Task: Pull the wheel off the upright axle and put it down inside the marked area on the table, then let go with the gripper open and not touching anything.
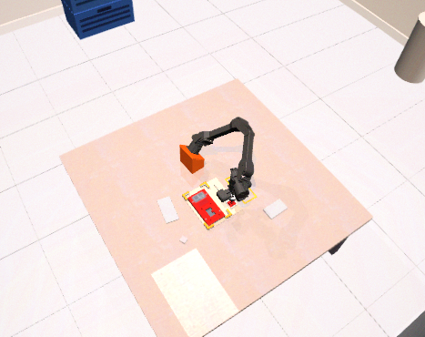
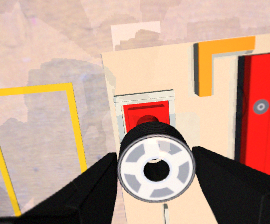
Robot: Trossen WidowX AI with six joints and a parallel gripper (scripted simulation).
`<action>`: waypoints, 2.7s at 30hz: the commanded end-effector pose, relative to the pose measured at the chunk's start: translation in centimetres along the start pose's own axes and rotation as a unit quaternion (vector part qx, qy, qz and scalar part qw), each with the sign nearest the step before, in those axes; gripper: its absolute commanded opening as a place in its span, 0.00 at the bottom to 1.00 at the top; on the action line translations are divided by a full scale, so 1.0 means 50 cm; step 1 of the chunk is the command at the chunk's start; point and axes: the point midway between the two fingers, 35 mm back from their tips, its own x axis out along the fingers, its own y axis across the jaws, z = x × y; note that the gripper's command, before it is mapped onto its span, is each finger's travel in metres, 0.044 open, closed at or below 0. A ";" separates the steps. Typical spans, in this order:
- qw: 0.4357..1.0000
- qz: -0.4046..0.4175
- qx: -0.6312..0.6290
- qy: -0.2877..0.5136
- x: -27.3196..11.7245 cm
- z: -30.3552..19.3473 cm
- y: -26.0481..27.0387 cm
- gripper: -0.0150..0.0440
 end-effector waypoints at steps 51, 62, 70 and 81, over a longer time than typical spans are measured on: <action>1.000 0.000 -0.002 0.001 -0.080 -0.117 0.208 0.25; 1.000 0.000 -0.002 0.001 -0.040 -0.117 0.208 0.25; 1.000 -0.001 -0.002 0.000 0.021 -0.111 0.207 0.25; 1.000 0.002 -0.002 0.001 0.130 -0.118 0.210 0.25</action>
